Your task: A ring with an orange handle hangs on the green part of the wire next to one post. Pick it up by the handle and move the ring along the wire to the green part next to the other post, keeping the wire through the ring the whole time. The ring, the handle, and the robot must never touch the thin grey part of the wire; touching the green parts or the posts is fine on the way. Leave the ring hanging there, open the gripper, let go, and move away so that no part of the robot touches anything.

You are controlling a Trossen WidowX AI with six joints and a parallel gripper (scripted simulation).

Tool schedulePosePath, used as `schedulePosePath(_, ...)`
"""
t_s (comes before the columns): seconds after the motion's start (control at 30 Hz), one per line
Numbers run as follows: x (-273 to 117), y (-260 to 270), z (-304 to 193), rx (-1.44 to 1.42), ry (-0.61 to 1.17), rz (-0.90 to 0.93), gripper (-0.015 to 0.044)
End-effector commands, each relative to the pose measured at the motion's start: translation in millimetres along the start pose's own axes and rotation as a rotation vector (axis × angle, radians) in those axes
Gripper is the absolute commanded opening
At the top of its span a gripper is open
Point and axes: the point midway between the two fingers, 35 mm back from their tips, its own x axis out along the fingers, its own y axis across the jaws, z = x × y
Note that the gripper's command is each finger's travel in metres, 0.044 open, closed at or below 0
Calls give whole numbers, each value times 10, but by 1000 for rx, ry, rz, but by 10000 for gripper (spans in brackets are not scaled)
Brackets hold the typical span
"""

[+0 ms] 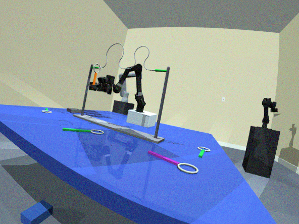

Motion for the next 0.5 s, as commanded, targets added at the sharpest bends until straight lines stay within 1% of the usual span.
schedulePosePath(0.0, -2, 44, 39, -7, -5, 0, -150)
schedulePosePath(0.47, 1, 191, 39, 1, 1, 4, -150)
